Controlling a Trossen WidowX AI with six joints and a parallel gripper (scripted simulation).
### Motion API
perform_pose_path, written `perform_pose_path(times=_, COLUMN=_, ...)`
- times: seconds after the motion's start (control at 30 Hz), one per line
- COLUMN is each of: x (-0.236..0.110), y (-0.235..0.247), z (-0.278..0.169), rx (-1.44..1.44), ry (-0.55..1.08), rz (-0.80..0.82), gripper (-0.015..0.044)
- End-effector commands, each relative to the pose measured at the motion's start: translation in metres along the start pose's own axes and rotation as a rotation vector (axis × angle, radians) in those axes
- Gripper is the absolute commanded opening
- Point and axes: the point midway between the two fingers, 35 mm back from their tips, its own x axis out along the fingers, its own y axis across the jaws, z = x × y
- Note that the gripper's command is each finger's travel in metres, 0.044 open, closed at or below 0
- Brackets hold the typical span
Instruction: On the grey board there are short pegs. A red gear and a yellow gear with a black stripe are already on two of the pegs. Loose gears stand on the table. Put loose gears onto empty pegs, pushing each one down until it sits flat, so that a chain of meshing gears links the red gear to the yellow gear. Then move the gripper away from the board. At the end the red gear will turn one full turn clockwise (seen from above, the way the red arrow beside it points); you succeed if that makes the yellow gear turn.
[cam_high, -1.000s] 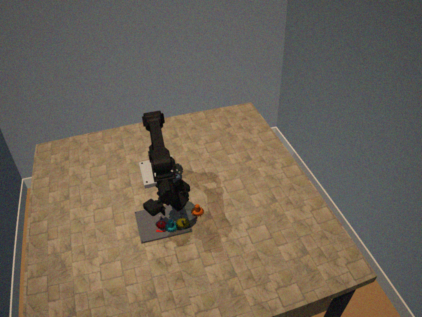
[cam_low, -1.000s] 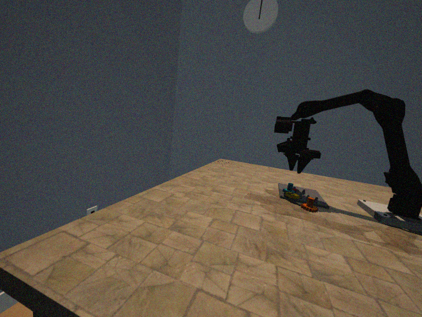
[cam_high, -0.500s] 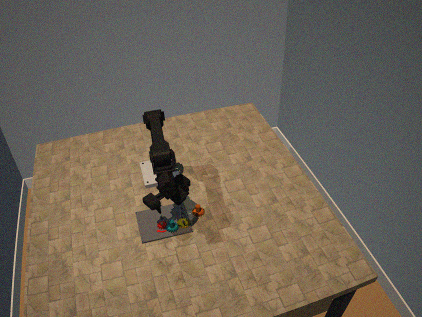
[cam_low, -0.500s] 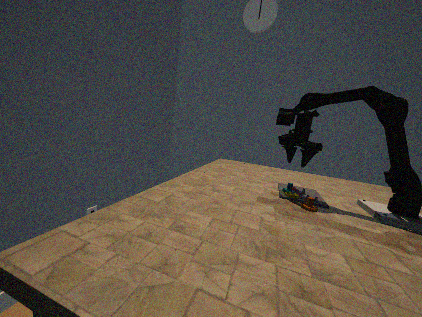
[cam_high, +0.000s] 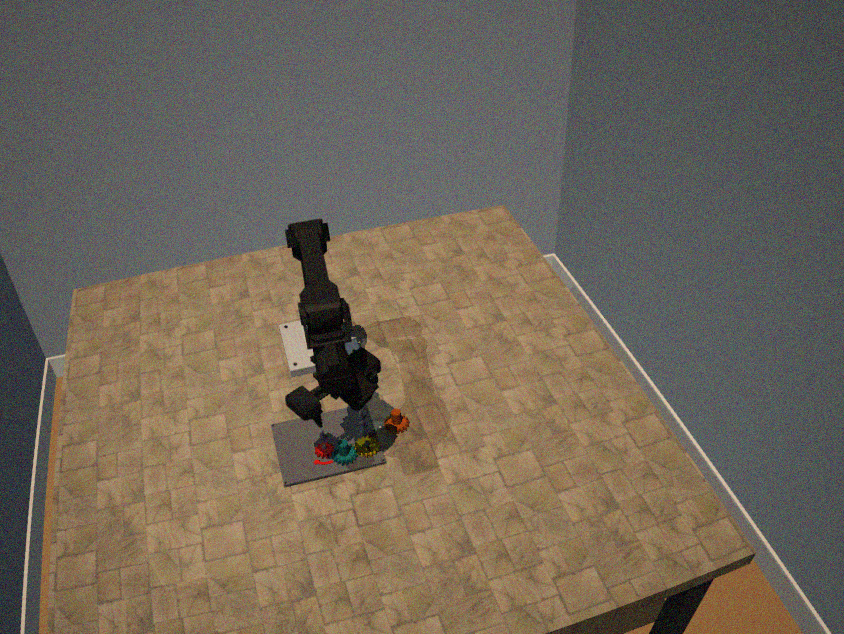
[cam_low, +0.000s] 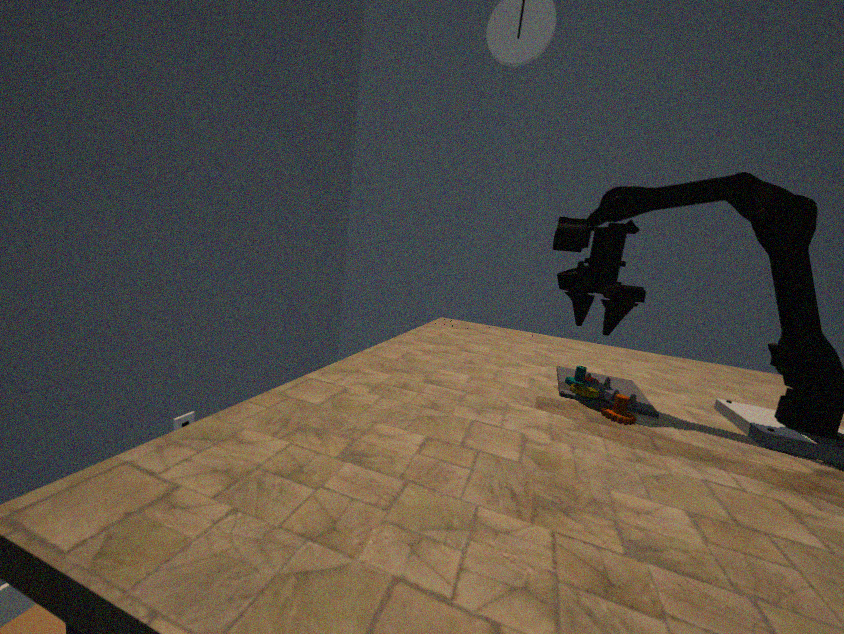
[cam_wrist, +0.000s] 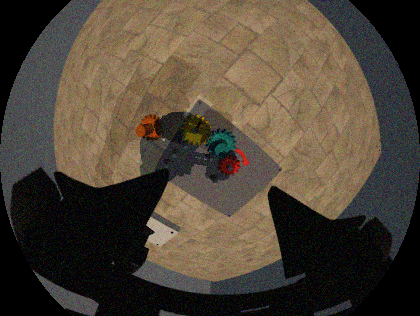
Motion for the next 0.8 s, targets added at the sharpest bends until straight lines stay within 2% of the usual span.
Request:
perform_pose_path(times=0.0, x=0.000, y=0.000, z=0.000, rx=0.003, ry=0.001, rz=0.001, gripper=0.0440)
perform_pose_path(times=0.6, x=0.000, y=0.000, z=0.000, rx=0.003, ry=0.001, rz=0.001, gripper=0.0440)
perform_pose_path(times=0.67, x=-0.002, y=0.011, z=0.005, rx=0.003, ry=0.000, rz=0.002, gripper=0.0440)
perform_pose_path(times=0.77, x=-0.008, y=0.059, z=0.021, rx=0.003, ry=-0.002, rz=0.006, gripper=0.0440)
